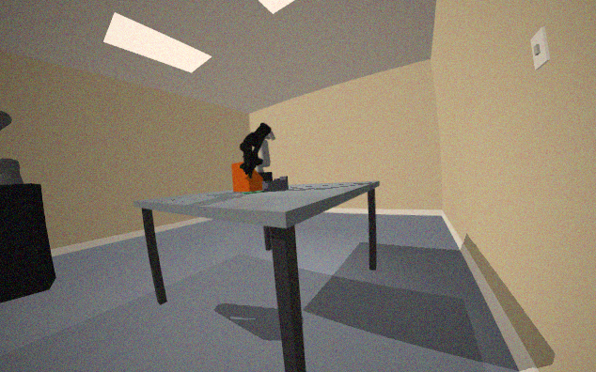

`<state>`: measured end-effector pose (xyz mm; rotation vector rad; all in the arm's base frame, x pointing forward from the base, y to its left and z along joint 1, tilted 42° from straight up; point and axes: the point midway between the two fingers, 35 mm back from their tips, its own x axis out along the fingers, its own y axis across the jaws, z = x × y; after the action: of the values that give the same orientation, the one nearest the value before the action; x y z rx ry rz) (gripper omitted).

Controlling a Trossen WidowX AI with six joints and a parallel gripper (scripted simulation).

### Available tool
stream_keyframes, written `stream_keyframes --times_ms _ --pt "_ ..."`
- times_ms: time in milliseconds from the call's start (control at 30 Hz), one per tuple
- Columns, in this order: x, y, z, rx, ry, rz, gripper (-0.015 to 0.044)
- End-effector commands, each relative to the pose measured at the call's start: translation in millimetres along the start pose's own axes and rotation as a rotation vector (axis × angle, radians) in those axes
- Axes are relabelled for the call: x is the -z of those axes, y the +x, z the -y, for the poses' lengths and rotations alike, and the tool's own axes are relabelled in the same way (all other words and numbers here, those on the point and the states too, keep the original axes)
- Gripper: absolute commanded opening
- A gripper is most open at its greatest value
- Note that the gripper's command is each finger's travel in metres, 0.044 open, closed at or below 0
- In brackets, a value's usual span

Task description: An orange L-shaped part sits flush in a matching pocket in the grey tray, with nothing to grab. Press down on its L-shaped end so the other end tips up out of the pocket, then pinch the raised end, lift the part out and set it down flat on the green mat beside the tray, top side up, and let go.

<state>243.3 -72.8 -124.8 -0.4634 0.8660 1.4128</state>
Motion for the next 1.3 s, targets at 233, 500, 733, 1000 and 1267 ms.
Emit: stream_keyframes --times_ms 233,500,733,1000,1267 --pt "-1.1 18.5 -1.8 -0.003 0.005 0.006 0.0" --pt "-1.2 18.8 -1.8 -0.003 0.005 0.006 0.0" --pt "-1.2 18.8 -1.8 -0.003 0.005 0.006 0.0" --pt "-0.8 18.4 -1.9 -0.005 0.001 0.003 0.0157" --pt "0.8 -27.1 2.0 -0.003 0.004 0.001 0.0368"
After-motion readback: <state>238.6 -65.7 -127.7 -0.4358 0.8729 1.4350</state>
